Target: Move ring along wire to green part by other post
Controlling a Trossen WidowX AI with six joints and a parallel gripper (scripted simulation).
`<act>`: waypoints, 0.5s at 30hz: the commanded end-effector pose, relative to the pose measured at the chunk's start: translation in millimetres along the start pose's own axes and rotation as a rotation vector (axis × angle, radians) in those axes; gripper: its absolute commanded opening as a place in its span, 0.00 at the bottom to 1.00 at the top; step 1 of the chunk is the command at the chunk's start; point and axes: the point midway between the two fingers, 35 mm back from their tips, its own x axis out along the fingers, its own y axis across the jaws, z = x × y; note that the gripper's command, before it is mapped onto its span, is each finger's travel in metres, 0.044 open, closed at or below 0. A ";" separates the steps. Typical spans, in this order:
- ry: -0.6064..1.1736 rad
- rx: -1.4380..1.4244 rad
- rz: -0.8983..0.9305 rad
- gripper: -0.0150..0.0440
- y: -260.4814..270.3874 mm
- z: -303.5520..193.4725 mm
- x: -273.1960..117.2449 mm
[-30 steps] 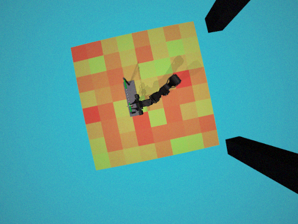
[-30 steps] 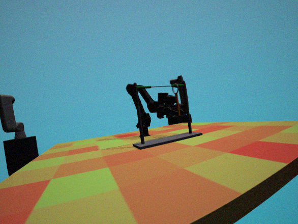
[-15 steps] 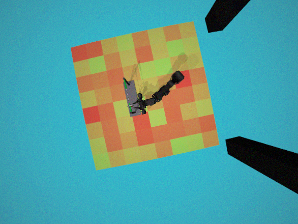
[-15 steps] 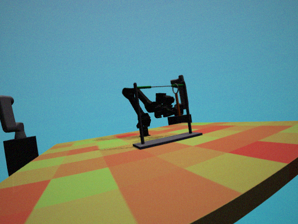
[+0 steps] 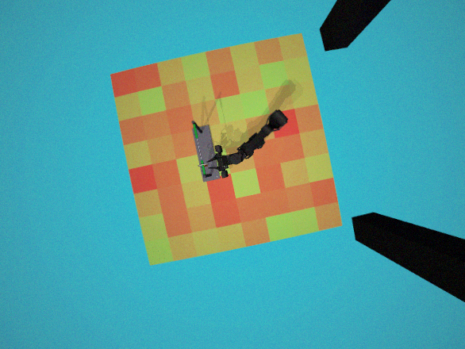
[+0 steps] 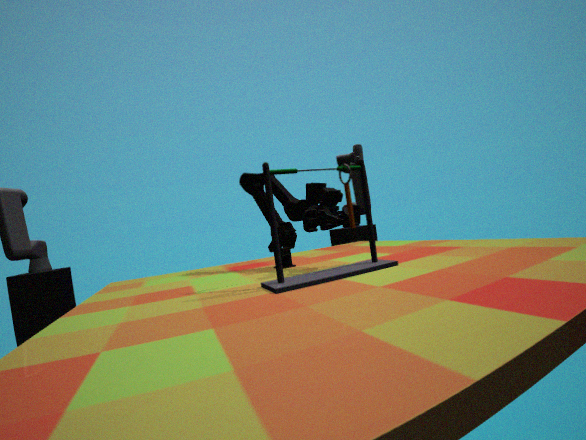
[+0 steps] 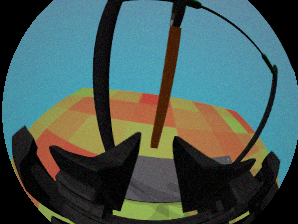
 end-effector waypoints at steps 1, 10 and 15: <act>0.000 0.004 -0.003 0.53 -0.6 -0.1 -0.3; 0.000 0.001 0.000 0.61 0.4 0.5 -4.3; 0.002 0.001 0.000 0.84 0.1 0.5 -34.1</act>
